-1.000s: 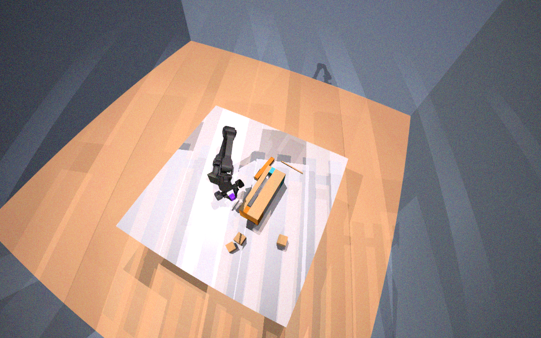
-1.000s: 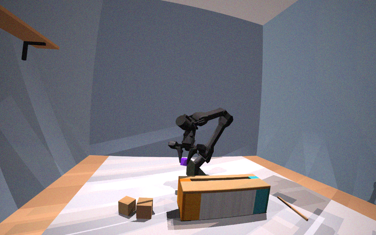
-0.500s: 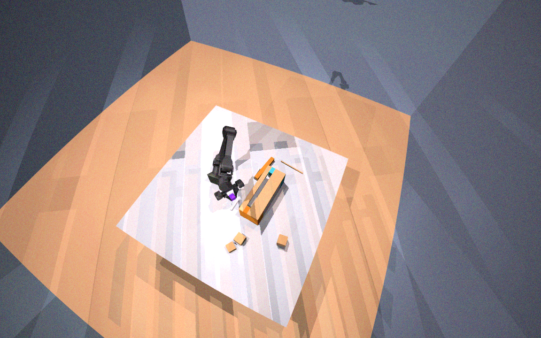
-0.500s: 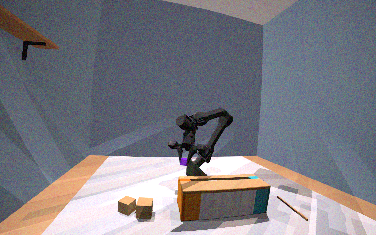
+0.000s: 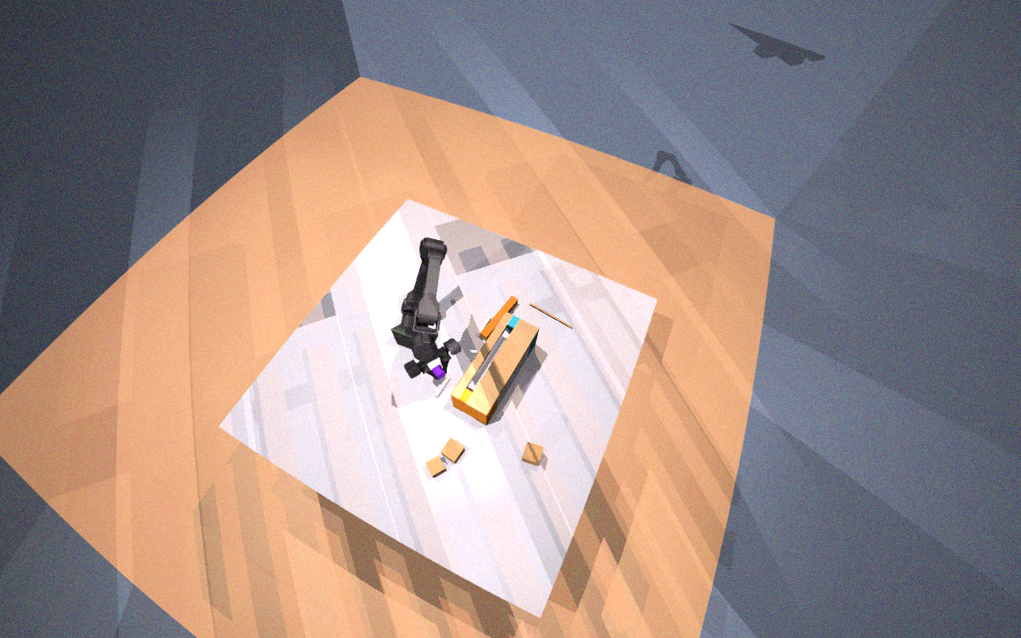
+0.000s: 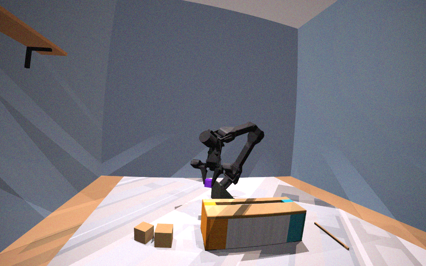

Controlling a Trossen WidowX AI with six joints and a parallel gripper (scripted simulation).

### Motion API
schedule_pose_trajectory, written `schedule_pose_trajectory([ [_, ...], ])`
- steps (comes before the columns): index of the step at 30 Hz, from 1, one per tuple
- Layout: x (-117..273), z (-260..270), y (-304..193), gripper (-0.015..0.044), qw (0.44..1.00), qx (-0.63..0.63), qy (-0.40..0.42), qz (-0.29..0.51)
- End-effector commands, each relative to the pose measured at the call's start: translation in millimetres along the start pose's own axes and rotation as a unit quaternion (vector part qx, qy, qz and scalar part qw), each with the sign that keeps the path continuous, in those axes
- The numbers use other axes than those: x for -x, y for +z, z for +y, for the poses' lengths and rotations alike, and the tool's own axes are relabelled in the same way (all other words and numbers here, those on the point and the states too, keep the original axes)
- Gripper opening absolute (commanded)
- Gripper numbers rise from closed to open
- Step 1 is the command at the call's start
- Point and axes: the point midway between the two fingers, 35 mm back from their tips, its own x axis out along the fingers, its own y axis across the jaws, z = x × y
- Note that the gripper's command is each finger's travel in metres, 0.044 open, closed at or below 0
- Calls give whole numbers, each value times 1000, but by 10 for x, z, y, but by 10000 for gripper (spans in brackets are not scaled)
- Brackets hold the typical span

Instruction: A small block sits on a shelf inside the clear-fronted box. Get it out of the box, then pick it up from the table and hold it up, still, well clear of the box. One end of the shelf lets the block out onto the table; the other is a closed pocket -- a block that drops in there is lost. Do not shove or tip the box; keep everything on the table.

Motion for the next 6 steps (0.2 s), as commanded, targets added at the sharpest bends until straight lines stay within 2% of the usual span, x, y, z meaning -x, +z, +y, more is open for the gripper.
schedule_pose_trajectory([
  [1,5,2,1,0,1000,-3,1,0],
  [6,5,2,1,0,1000,-3,1,0],
])
